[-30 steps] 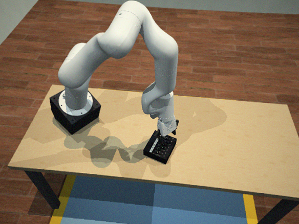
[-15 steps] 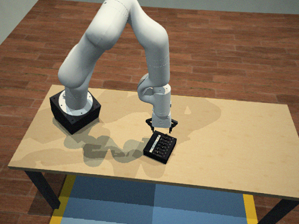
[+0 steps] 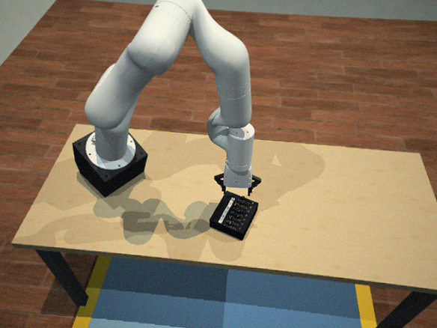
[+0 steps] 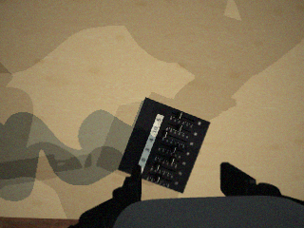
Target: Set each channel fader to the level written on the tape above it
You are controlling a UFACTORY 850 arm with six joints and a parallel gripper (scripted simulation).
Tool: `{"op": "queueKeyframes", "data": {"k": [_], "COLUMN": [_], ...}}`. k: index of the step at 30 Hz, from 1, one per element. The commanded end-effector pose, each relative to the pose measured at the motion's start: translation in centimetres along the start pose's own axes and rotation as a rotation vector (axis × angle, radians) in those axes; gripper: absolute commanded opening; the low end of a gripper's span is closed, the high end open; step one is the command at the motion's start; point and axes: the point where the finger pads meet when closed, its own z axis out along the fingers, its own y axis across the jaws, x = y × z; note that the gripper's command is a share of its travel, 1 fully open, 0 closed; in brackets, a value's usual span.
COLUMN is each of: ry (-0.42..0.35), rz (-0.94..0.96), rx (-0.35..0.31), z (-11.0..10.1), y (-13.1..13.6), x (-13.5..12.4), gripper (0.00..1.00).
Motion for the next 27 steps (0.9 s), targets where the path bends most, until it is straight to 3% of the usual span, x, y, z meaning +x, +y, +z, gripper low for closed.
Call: {"op": "queueKeyframes", "data": {"k": [1,13,16,18,19,27], "ry": [-0.002,-0.120,-0.152,-0.152,-0.181,-0.183], "rz": [-0.049,-0.843,-1.034,-1.034,-1.190,-1.197], "rx": [0.002,-0.067,-0.088,-0.088,-0.113,-0.114], "z": [0.2,5.9,6.6,6.6,6.6,6.7], "y": [0.4,9.6,10.8,10.8,10.9,11.0], "x": [-0.1,-0.9,-0.7,-0.7,-0.6,-0.6], "gripper": [1.00,1.00,1.00,1.00,1.00,1.00]}}
